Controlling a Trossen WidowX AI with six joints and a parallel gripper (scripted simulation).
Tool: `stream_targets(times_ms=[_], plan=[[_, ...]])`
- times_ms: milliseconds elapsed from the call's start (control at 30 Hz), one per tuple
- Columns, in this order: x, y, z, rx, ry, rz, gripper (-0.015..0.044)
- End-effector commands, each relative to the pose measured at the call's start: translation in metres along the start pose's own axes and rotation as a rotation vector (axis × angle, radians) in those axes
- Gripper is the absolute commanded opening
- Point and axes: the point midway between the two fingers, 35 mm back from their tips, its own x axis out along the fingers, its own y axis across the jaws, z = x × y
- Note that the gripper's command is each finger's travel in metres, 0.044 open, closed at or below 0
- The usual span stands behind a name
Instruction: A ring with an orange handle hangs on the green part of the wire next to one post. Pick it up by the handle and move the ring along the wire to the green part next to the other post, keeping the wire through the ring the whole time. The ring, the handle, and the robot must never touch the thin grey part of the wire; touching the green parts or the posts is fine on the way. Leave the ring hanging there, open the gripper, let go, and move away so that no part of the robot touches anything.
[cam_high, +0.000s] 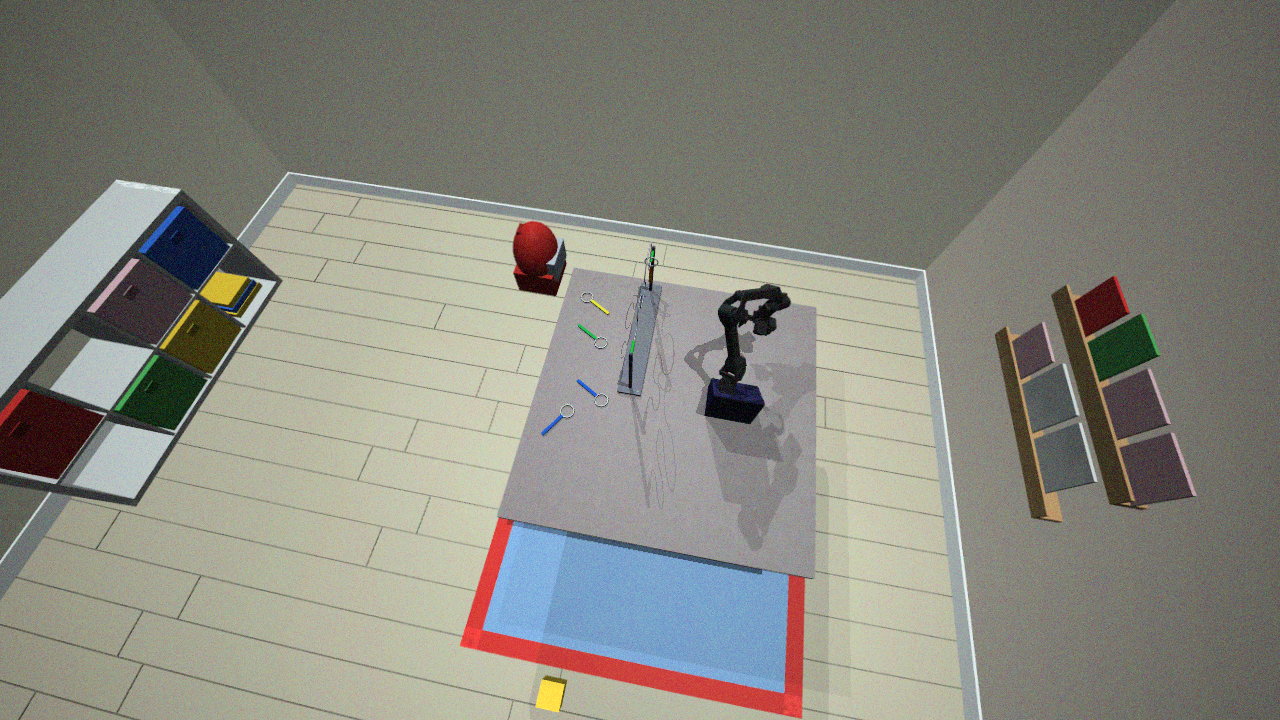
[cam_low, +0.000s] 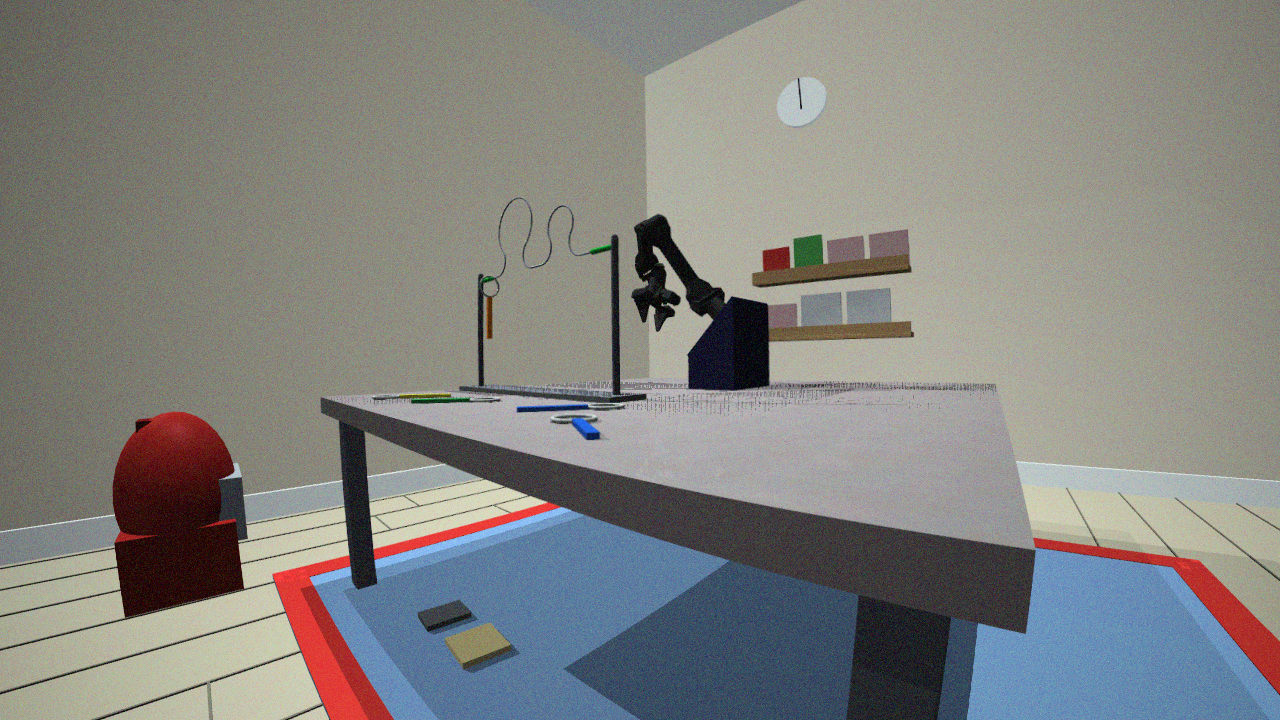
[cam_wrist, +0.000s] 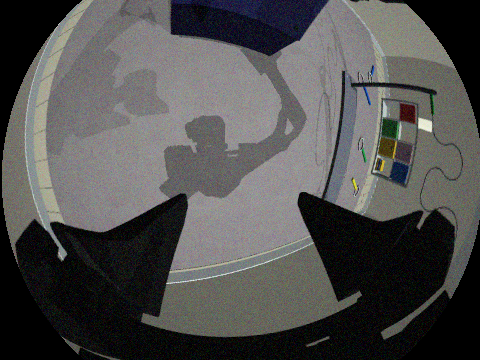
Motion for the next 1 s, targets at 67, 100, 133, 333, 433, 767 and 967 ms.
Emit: stream_targets(times_ms=[67, 100, 133, 333, 433, 767, 967], plan=[[0.002, -0.002, -0.002, -0.026, -0.005, -0.012, 0.0321], [0.004, -0.004, -0.004, -0.046, -0.008, -0.021, 0.0295], [0.006, -0.005, -0.006, -0.069, -0.011, -0.031, 0.0269], [0.015, -0.005, -0.022, -0.248, 0.016, -0.056, 0.0160], [0.021, -0.002, -0.032, -0.373, 0.045, -0.062, 0.0160], [0.039, 0.000, -0.069, -0.786, 0.152, -0.072, 0.0160], [0.065, -0.024, -0.103, -1.190, 0.280, -0.131, 0.0160]])
